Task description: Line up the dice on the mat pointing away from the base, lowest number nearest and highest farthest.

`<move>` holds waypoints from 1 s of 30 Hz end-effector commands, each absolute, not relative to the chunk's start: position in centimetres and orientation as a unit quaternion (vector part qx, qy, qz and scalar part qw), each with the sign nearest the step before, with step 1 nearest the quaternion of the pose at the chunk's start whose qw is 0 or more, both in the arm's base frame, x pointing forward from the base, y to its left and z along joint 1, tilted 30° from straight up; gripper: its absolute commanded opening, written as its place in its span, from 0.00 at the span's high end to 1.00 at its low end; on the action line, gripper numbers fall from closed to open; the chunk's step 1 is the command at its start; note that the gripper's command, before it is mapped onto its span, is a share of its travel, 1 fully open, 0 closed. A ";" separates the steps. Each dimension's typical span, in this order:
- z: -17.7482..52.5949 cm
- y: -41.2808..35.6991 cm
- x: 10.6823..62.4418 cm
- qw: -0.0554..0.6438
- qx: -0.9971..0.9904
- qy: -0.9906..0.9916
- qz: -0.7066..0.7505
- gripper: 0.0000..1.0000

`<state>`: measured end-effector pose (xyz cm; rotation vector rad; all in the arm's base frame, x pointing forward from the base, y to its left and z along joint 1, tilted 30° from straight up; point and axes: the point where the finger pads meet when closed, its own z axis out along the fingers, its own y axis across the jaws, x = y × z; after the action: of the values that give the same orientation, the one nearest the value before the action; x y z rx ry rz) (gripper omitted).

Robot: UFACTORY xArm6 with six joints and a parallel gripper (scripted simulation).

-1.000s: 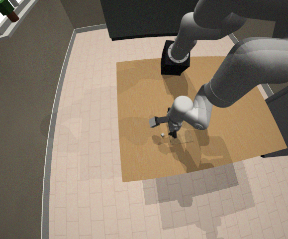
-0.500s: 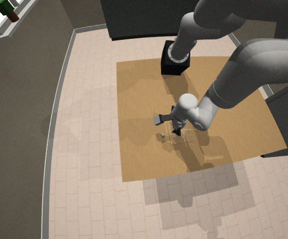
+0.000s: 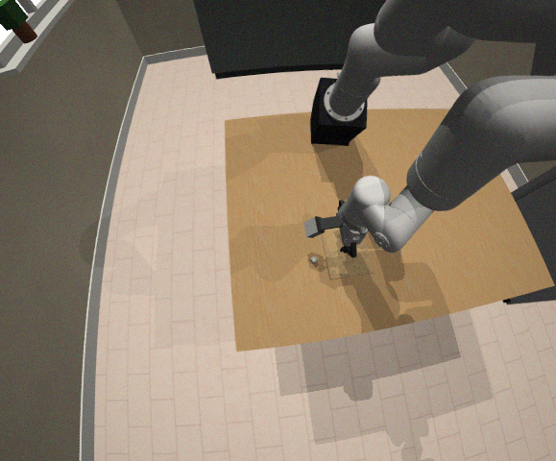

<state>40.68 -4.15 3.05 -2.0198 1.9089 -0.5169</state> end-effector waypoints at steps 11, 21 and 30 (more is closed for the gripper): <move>2.0 -0.2 39.2 0.154 -0.699 0.666 -0.210 0.00; 1.2 2.4 38.3 0.154 -0.699 0.666 -0.210 0.00; 1.0 3.0 38.0 0.154 -0.699 0.666 -0.210 0.00</move>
<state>38.13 2.77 1.06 -2.0052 1.8683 -0.4531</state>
